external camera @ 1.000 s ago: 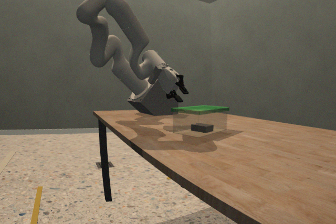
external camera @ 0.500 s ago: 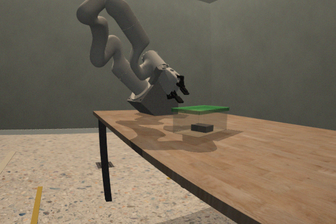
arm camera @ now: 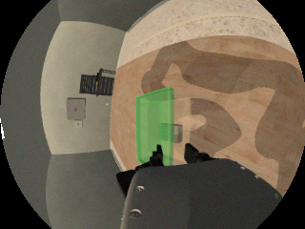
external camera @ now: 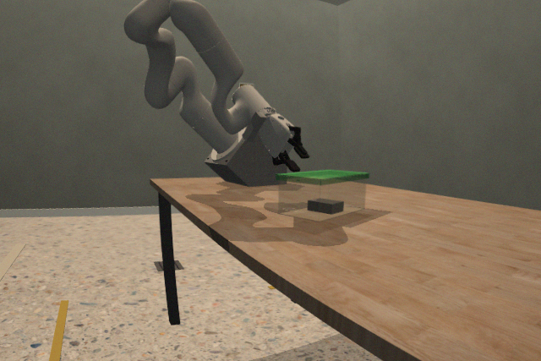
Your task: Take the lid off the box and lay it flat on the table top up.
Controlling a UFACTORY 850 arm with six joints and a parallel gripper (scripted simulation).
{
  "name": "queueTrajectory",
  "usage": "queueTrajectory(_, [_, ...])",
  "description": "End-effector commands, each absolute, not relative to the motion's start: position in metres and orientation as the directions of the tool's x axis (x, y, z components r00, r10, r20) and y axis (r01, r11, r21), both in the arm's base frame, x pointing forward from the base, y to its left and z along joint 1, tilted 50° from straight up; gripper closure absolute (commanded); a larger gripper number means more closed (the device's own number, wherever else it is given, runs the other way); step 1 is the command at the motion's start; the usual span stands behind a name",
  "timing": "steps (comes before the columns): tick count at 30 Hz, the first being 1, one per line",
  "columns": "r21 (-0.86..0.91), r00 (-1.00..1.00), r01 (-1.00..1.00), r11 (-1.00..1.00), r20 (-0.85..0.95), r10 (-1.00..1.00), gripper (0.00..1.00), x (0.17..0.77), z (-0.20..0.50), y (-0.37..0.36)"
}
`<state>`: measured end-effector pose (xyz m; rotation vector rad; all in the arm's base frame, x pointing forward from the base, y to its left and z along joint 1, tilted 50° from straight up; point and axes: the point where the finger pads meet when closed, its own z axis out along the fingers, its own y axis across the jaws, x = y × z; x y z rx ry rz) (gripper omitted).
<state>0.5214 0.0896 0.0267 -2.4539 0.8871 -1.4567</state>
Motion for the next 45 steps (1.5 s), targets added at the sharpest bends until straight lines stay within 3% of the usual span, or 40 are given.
queueTrajectory(1, [-0.414,0.352,-0.409,-0.813,0.751,-0.559,0.52,0.529,0.023,0.089])
queueTrajectory(45, [-0.414,0.352,-0.409,-0.813,0.751,-0.559,0.52,0.558,0.005,0.083])
